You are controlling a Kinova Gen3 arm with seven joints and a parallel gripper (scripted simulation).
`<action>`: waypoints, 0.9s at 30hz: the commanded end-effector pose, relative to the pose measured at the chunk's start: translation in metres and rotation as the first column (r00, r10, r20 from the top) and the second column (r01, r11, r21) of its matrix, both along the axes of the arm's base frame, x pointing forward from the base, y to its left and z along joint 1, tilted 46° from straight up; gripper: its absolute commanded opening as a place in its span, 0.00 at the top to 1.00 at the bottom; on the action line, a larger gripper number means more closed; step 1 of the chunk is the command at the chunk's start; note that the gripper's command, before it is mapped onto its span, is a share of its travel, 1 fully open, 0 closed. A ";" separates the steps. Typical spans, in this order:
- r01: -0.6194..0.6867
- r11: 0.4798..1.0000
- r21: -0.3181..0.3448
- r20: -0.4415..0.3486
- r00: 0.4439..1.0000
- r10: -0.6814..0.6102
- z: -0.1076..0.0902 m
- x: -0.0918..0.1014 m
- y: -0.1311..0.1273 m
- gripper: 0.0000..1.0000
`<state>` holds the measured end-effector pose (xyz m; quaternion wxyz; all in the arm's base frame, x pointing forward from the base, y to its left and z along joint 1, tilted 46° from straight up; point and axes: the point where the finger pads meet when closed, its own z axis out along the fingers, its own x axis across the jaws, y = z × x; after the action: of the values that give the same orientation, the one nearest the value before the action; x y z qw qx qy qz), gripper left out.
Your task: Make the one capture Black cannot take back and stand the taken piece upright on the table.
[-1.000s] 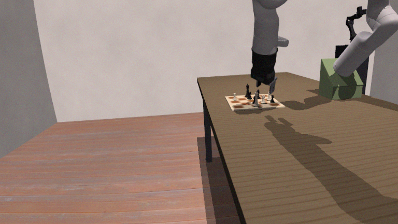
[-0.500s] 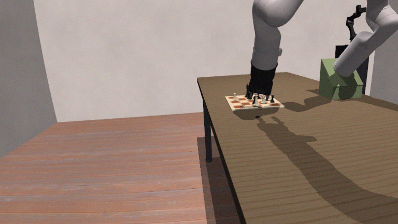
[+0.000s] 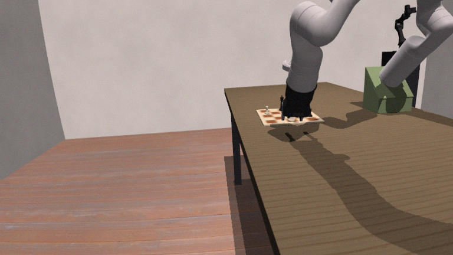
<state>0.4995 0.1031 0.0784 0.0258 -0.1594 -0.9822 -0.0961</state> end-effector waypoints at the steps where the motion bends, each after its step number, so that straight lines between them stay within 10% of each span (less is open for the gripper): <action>1: -0.035 0.999 -0.004 0.007 0.999 0.035 -0.002 0.001 0.005 0.00; 27: -0.165 0.986 -0.027 0.040 0.985 0.166 -0.005 0.009 0.015 0.00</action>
<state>0.5084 0.1191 0.0727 0.0117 -0.0756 -0.9934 -0.0857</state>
